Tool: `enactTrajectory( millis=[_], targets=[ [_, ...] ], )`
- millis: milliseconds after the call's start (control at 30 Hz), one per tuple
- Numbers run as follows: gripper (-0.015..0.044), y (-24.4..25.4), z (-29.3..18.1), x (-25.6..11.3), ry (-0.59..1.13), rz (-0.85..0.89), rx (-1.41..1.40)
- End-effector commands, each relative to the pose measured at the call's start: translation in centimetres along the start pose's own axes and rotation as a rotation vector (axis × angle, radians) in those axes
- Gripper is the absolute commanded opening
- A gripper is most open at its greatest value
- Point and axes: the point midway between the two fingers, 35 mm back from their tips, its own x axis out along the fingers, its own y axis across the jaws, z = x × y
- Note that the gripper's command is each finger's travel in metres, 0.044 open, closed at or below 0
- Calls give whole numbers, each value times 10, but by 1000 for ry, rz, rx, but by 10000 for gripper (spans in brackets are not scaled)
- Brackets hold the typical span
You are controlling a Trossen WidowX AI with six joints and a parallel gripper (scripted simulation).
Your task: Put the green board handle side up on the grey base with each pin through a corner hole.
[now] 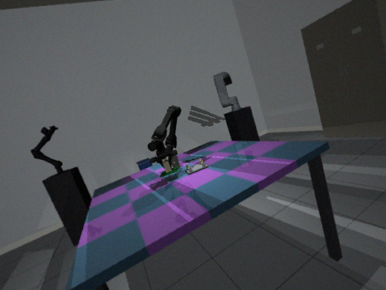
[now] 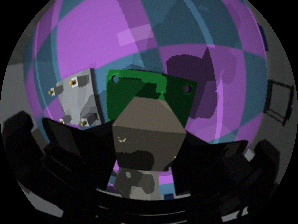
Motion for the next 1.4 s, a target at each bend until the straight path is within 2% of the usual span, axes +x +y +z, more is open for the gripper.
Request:
enactTrajectory(
  millis=[0,400,1367],
  targets=[
    [0,0,3,-16,-14,-9,-12],
    [0,1,-1,-45,-13,-8,-12],
    [0,58,8,-49,-21,-23,-66]
  ],
)
